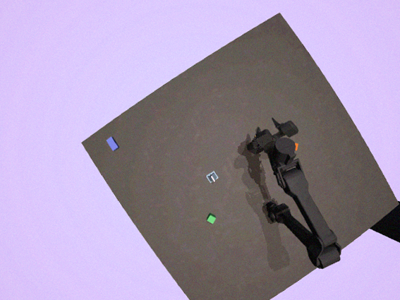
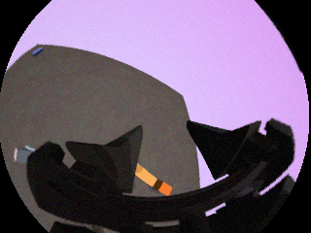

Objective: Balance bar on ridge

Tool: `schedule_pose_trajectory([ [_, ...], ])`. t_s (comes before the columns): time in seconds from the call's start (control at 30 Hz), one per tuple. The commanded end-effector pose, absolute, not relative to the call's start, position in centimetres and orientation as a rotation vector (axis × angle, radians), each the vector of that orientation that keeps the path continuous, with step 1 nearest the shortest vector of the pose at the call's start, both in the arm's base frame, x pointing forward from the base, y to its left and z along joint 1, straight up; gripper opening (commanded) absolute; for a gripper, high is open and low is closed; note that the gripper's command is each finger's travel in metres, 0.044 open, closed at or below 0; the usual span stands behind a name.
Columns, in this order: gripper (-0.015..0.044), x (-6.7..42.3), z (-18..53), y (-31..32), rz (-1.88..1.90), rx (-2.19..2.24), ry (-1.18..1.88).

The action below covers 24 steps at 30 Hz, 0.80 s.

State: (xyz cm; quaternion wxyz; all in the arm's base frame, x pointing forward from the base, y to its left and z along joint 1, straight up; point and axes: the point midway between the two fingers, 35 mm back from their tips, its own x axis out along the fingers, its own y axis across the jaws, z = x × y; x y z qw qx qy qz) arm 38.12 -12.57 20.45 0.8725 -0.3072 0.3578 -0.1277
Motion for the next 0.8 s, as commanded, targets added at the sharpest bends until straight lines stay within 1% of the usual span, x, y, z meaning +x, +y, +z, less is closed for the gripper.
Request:
schedule_pose_trajectory([
  [0.0, 0.0315, 37.9, 19.9, -13.5, -0.217, -0.681, 0.83],
  [0.37, 0.0315, 36.0, 17.5, -16.1, -0.029, -0.746, 1.088],
  [0.77, 0.0315, 32.8, 15.8, -18.1, 0.231, -0.74, 1.313],
])
